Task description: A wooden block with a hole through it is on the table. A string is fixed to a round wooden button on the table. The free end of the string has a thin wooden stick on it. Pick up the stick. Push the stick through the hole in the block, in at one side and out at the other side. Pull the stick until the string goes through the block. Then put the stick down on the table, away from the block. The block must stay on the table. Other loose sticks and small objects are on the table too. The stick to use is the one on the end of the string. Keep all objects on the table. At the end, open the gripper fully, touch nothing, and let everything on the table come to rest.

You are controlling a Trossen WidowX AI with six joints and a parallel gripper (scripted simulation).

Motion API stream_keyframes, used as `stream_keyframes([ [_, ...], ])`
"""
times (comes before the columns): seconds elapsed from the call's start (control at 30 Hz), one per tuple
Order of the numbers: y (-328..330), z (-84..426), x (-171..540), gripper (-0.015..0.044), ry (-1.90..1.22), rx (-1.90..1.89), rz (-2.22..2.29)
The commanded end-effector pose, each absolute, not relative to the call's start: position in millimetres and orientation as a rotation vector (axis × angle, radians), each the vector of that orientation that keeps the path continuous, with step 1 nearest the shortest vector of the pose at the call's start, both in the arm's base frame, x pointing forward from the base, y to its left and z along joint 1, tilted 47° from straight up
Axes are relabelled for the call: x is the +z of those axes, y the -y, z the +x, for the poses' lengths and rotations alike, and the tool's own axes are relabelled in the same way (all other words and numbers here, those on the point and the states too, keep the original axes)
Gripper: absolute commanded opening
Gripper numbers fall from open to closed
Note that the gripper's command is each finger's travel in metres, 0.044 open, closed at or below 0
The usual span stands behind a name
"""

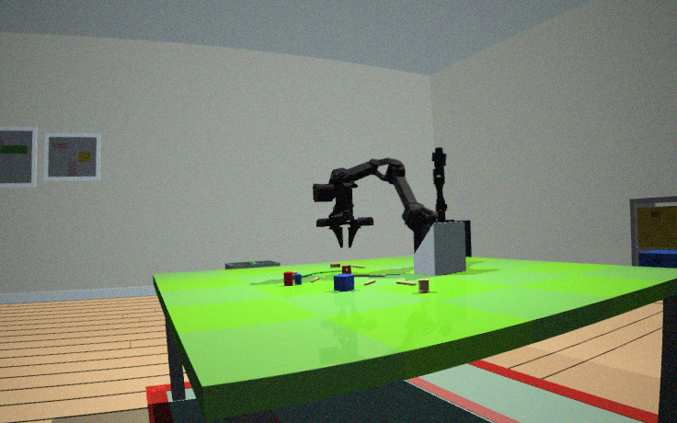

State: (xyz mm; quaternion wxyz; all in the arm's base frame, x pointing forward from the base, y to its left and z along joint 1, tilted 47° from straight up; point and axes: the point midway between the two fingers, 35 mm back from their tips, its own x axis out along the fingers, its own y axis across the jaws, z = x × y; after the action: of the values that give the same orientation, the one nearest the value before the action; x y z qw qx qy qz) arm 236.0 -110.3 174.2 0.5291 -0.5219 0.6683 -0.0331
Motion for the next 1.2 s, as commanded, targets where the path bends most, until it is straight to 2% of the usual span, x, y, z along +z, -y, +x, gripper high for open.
stream_keyframes([
  [0.0,104.9,240.4,168.1,0.0124,-1.486,-0.382,-0.92],
  [0.37,93.5,247.8,158.0,0.0124,-1.078,-0.989,-0.116],
  [1.17,78.0,256.0,144.6,0.0124,-0.258,-1.512,0.963],
])
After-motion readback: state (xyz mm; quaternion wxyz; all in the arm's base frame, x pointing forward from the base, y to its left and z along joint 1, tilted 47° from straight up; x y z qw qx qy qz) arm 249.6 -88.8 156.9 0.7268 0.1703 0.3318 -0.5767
